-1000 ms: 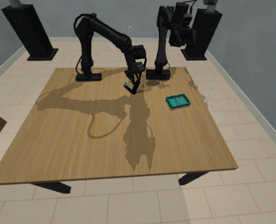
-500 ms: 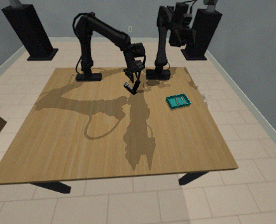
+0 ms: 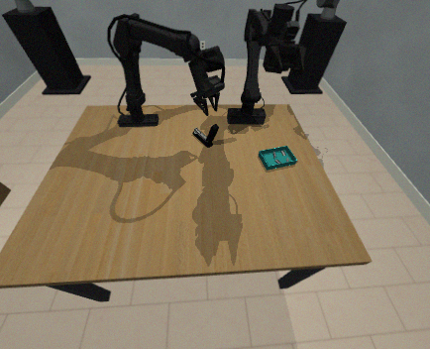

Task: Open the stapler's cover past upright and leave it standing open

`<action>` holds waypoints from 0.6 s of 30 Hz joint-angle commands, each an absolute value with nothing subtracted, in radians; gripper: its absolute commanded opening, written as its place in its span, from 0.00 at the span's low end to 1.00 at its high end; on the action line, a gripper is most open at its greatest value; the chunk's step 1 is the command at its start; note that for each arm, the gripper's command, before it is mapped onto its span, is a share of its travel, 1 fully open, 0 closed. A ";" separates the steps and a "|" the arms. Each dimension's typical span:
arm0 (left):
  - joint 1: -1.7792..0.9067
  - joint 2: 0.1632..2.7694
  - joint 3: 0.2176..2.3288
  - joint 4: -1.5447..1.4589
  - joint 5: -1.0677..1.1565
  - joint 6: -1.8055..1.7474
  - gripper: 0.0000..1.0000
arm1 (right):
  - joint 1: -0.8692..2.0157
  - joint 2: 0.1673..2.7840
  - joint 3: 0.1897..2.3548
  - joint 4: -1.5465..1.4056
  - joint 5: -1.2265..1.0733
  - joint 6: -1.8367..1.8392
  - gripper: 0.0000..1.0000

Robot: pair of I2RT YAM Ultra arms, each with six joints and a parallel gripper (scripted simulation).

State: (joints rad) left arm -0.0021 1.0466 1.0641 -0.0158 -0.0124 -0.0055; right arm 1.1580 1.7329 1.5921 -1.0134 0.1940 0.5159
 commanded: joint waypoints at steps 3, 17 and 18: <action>0.004 1.046 1.053 0.004 0.000 0.000 0.57 | 1.160 1.740 1.637 -1.090 0.202 0.524 0.48; 0.004 1.046 1.053 0.004 0.000 0.000 0.57 | 1.158 1.690 1.524 -0.950 0.171 0.384 1.00; 0.004 1.046 1.053 0.004 0.000 0.000 0.57 | 1.158 1.670 1.486 -0.920 0.164 0.354 1.00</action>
